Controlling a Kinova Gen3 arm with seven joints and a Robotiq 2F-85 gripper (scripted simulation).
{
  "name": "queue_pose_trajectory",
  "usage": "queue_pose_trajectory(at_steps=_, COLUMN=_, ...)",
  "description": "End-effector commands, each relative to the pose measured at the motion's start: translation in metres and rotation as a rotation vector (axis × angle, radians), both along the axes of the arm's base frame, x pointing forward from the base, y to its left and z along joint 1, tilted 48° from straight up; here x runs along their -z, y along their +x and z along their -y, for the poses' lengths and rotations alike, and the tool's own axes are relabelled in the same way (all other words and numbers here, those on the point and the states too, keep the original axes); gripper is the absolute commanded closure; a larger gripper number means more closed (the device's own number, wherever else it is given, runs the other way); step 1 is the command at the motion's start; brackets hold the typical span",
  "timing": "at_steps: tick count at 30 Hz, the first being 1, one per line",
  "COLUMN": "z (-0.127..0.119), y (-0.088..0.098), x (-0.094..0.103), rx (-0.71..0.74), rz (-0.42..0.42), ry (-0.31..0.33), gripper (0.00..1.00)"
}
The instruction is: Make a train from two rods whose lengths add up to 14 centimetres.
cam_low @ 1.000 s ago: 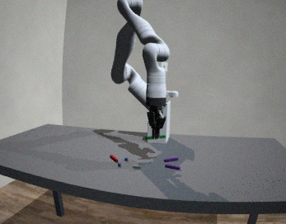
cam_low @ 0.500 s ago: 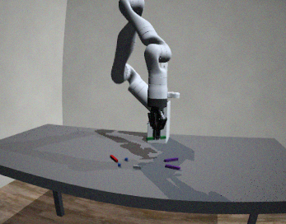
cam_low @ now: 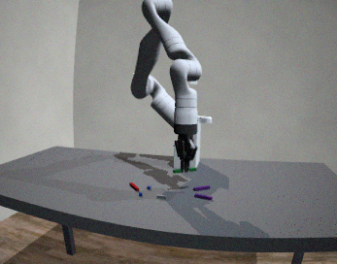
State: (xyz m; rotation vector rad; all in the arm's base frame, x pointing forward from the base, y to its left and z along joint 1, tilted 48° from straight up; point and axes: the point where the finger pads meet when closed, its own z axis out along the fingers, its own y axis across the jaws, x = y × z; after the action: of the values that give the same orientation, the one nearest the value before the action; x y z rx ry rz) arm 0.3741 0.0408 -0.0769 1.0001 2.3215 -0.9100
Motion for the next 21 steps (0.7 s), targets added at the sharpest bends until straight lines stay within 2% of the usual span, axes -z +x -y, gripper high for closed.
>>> queue_pose_trajectory(at_steps=1, z=0.015, y=-0.001, x=0.009, rx=0.009, rz=-0.007, ry=-0.013, gripper=0.95)
queue_pose_trajectory(at_steps=13, z=0.042, y=0.004, x=0.035, rx=0.009, rz=-0.007, ry=-0.013, gripper=0.95)
queue_pose_trajectory(at_steps=21, z=0.048, y=0.005, x=0.040, rx=0.009, rz=-0.007, ry=-0.013, gripper=0.95)
